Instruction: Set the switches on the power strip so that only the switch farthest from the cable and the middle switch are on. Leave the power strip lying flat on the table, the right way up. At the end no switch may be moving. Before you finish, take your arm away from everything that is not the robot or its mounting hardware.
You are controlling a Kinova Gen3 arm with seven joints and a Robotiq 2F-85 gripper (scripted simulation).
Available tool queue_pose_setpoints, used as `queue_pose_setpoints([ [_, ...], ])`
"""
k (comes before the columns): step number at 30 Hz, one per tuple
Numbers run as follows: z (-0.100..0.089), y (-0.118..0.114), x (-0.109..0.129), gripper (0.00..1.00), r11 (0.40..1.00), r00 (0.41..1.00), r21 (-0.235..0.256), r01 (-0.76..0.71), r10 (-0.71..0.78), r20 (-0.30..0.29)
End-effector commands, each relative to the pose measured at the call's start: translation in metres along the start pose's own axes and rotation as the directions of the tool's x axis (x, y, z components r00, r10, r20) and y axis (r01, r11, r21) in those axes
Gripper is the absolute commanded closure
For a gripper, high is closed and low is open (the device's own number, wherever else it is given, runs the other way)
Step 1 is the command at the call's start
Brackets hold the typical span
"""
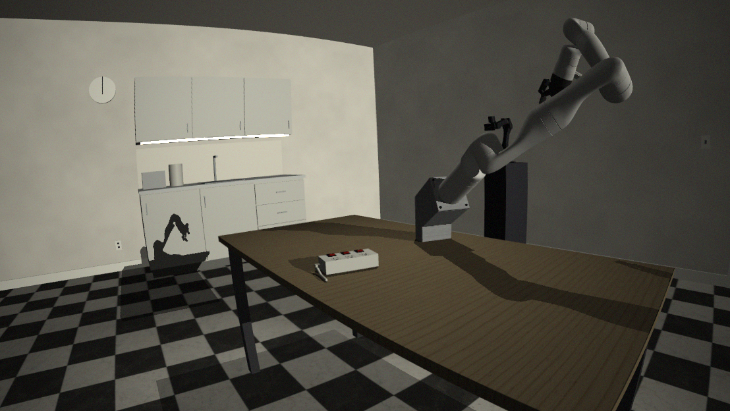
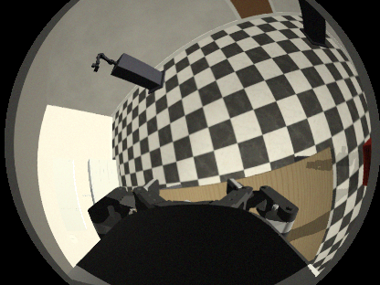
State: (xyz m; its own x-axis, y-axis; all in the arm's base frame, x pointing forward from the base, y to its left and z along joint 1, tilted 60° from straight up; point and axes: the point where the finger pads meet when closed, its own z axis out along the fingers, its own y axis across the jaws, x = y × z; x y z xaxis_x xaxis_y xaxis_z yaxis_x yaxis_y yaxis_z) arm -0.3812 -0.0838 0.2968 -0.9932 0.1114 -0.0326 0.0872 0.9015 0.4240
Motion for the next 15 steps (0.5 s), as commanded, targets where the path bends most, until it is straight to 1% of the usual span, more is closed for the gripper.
queue_pose_setpoints([
  [1,0.0,-0.018,-0.007,0.0,1.0,1.0,0.01,0.019,-0.019,0.004],
  [8,0.0,-0.018,-0.007,0.0,1.0,1.0,0.01,0.019,-0.019,0.004],
  [9,0.0,-0.038,-0.017,0.0,0.999,1.0,0.024,0.025,-0.025,0.014],
  [15,0.0,-0.038,-0.017,0.0,0.999,1.0,0.024,0.025,-0.025,0.014],
])
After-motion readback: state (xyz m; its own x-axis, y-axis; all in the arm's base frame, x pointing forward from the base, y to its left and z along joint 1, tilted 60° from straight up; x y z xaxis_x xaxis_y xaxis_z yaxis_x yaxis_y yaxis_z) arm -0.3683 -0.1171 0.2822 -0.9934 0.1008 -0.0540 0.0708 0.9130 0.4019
